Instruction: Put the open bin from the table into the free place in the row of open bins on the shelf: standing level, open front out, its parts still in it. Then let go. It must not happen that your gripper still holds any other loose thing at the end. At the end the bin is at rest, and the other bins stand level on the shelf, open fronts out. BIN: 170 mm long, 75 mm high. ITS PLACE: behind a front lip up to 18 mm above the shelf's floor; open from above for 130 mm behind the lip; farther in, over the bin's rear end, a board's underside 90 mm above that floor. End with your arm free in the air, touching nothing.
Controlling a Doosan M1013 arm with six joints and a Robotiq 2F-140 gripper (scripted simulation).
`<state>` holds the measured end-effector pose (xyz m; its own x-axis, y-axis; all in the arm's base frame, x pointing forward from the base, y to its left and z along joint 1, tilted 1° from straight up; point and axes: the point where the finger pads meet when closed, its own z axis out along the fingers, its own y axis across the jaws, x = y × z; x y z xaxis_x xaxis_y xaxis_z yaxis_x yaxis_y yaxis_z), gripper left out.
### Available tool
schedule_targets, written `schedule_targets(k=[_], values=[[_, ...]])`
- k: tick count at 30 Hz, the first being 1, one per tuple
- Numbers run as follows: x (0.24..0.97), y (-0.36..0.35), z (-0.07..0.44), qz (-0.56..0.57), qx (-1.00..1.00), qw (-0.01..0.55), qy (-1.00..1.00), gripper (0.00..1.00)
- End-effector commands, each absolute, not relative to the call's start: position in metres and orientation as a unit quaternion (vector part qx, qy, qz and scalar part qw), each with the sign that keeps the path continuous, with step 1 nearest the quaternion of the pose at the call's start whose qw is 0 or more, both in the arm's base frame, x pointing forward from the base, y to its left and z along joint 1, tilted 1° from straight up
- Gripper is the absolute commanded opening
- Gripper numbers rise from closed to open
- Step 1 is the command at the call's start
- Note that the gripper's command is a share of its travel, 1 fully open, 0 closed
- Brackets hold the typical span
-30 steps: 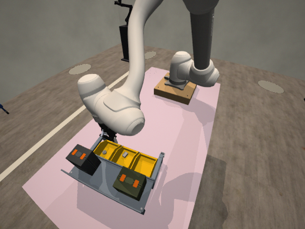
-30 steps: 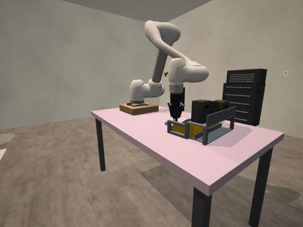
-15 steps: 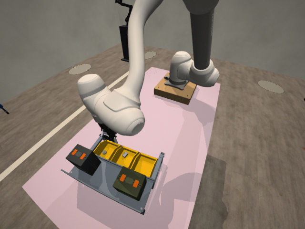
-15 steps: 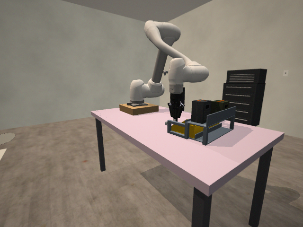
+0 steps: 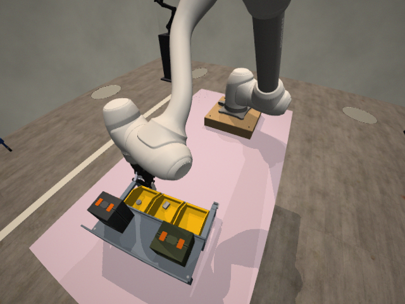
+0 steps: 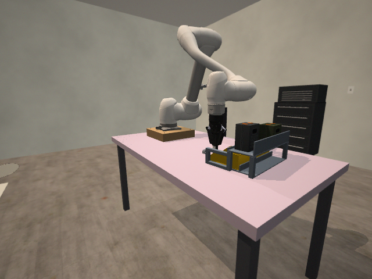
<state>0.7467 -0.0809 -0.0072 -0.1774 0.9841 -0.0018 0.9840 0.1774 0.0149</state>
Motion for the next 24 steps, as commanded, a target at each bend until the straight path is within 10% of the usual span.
schedule_targets(k=[1, 24], values=[[0.7468, -0.0809, -0.0070, 0.005, 0.641, 0.006, 0.767, 0.00], [0.7404, -0.0820, -0.0008, 0.005, 0.641, 0.006, 0.767, 0.00]])
